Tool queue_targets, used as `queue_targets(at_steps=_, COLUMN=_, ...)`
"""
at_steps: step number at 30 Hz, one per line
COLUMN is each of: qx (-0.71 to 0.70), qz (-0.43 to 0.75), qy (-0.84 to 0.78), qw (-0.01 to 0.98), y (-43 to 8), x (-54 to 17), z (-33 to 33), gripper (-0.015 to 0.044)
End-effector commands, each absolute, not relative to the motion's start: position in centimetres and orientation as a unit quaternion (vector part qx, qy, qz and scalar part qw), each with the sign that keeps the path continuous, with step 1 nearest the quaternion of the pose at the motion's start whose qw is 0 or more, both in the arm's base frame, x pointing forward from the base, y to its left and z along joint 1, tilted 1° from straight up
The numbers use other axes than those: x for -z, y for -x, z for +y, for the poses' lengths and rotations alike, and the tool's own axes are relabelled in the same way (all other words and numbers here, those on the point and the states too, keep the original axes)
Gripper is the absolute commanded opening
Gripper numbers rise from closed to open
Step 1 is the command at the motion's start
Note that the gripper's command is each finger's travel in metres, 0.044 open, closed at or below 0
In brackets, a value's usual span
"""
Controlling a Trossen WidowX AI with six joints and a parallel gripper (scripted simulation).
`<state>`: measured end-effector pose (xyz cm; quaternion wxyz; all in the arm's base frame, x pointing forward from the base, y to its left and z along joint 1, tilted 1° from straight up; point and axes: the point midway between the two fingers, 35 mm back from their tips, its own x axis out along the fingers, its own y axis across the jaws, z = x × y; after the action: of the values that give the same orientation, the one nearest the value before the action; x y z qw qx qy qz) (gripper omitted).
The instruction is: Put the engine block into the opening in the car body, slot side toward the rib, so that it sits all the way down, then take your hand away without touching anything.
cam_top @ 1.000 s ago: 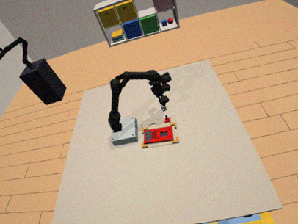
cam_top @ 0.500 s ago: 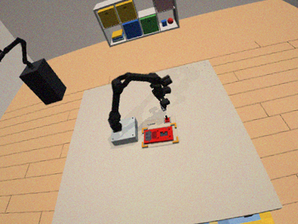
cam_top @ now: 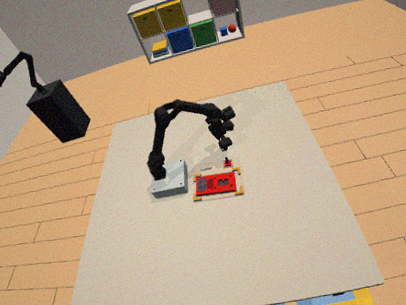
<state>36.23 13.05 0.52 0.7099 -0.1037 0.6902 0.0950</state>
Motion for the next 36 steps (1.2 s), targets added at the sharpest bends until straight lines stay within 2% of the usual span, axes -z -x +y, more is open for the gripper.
queue_targets(at_steps=1, qx=-0.095, qz=0.692, qy=0.102, qw=0.708, y=-36.2, x=0.3, z=13.1, gripper=0.0440)
queue_targets(at_steps=12, qx=-0.095, qz=0.692, qy=0.102, qw=0.708, y=-36.1, x=1.8, z=13.0, gripper=0.0440)
queue_targets(at_steps=23, qx=-0.095, qz=0.692, qy=0.102, qw=0.708, y=-36.1, x=1.8, z=13.0, gripper=0.0151)
queue_targets(at_steps=30, qx=-0.095, qz=0.692, qy=0.102, qw=0.708, y=-36.1, x=1.8, z=13.0, gripper=0.0105)
queue_targets(at_steps=34, qx=-0.096, qz=0.688, qy=0.097, qw=0.713, y=-36.3, x=1.6, z=13.1, gripper=0.0000)
queue_targets(at_steps=36, qx=-0.097, qz=0.682, qy=0.090, qw=0.719, y=-36.5, x=1.2, z=13.3, gripper=0.0000)
